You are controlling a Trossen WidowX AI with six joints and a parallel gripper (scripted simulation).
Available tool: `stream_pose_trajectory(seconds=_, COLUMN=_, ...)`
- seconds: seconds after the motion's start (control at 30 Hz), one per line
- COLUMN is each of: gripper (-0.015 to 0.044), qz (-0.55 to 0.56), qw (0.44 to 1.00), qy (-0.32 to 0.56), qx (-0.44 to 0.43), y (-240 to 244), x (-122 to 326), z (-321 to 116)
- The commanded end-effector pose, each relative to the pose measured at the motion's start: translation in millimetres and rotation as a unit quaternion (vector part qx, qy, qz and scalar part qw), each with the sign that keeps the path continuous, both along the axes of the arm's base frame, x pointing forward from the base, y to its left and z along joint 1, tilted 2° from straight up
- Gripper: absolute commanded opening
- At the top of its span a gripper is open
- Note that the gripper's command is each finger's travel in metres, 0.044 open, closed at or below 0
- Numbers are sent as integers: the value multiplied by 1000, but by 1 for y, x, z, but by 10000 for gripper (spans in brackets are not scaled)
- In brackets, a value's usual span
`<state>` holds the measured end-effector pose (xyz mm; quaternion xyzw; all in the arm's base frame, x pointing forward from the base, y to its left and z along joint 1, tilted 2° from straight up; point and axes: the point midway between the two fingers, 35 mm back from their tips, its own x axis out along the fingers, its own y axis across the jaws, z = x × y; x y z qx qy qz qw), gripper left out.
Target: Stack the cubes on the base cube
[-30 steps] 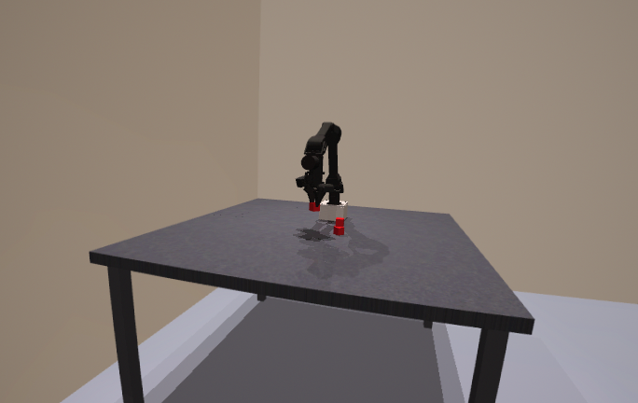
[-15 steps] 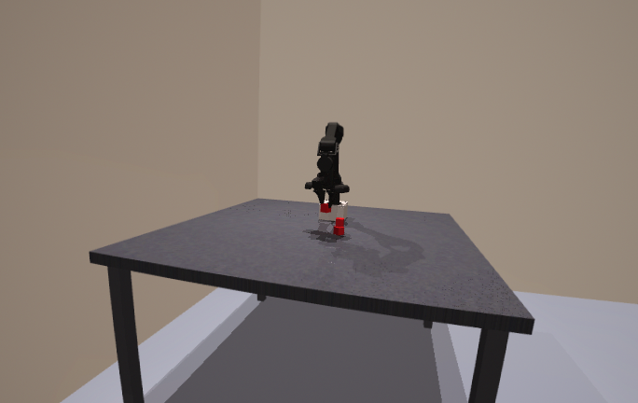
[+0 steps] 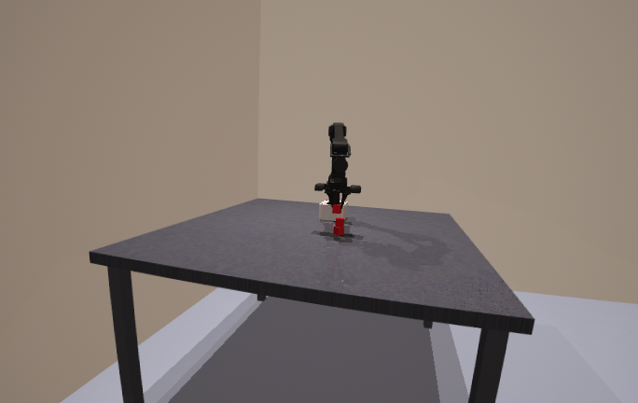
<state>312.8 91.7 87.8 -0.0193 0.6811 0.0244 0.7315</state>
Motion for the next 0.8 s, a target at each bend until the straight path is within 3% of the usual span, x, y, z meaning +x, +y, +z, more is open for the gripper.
stream_pose_trajectory(seconds=0.0, gripper=105, qz=40, qw=999, qy=3, qx=-5, y=8, x=-6, z=-3)
stream_pose_trajectory(seconds=0.77, gripper=105, qz=44, qw=999, qy=3, qx=-5, y=9, x=-6, z=-34)
